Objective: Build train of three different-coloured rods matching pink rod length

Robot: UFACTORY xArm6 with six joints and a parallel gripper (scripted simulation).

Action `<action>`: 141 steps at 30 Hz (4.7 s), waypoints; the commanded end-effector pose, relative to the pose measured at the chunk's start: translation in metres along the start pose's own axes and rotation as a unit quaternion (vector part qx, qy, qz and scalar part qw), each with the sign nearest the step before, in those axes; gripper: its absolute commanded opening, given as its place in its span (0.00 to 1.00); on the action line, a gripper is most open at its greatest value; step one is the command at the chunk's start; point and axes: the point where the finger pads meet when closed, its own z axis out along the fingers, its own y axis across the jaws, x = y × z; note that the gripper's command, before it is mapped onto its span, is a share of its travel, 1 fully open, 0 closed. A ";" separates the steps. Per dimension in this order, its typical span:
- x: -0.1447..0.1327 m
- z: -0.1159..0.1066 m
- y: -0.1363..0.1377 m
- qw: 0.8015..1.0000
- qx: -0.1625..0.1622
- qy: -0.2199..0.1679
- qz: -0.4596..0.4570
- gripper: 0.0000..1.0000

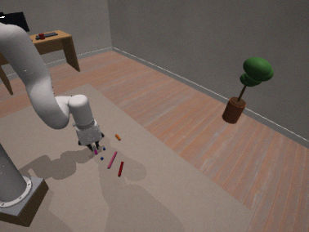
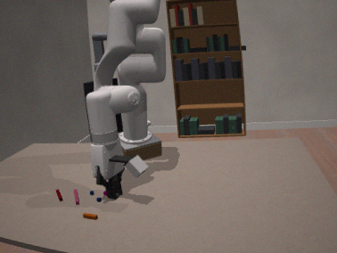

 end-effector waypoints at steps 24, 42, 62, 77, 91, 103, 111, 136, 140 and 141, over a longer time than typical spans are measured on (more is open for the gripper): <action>0.000 -0.021 0.001 1.000 -0.001 0.000 0.000 0.24; 0.000 -0.090 0.001 1.000 -0.001 0.000 0.000 0.24; 0.000 -0.091 0.001 1.000 -0.001 0.000 0.000 1.00; 0.011 -0.078 0.097 0.998 -0.002 0.000 -0.069 1.00; 0.012 -0.067 0.129 0.996 -0.002 0.000 -0.092 0.24; 0.012 -0.067 0.129 0.996 -0.002 0.000 -0.092 0.24; 0.012 -0.067 0.129 0.996 -0.002 0.000 -0.092 0.24; 0.012 -0.059 0.129 0.996 -0.001 0.000 -0.092 0.24; 0.012 -0.057 0.129 0.996 -0.001 0.000 -0.092 0.24; 0.012 -0.056 0.129 0.996 -0.001 0.000 -0.092 0.24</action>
